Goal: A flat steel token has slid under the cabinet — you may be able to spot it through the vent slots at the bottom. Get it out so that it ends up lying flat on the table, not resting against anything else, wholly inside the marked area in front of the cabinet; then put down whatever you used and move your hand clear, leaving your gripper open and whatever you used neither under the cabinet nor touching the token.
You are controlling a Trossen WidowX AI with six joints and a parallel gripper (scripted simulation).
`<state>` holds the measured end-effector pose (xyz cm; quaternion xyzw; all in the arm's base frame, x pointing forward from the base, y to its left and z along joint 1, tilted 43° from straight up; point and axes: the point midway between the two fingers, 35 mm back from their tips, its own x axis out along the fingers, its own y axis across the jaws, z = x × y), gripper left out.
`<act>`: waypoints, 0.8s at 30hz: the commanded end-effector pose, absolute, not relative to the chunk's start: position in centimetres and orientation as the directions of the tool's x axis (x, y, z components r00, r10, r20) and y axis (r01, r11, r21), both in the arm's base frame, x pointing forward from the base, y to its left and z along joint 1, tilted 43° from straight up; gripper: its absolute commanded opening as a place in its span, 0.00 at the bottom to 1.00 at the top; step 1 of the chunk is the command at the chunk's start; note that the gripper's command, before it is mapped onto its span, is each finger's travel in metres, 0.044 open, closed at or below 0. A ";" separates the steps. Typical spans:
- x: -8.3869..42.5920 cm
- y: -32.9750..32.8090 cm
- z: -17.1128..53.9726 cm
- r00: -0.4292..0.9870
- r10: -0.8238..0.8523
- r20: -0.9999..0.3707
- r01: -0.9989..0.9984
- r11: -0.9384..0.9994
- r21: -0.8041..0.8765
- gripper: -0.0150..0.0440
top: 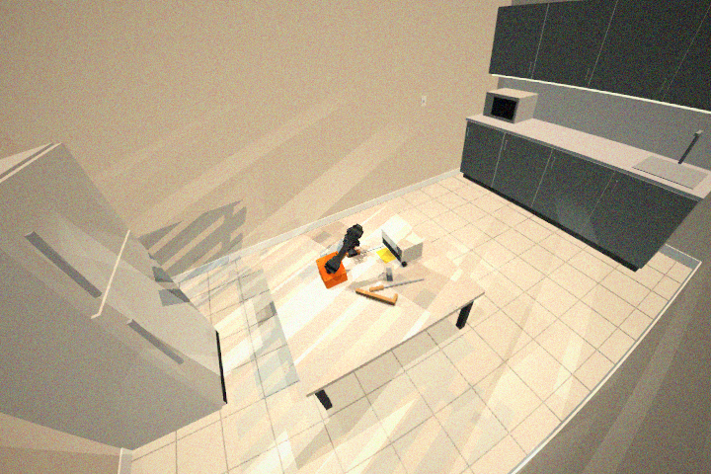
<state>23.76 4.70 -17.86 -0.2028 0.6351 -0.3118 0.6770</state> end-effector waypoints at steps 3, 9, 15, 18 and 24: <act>24.9 4.5 -17.7 -0.004 -0.678 -0.735 0.188 0.721 -0.667 0.25; 25.8 4.4 -17.6 -0.004 -0.678 -0.735 0.198 0.720 -0.666 0.25; 26.7 4.3 -17.5 -0.004 -0.679 -0.735 0.204 0.719 -0.665 0.25; 27.2 4.2 -17.4 -0.004 -0.679 -0.735 0.205 0.718 -0.665 0.25; 28.0 4.1 -17.3 -0.004 -0.679 -0.734 0.208 0.718 -0.665 0.25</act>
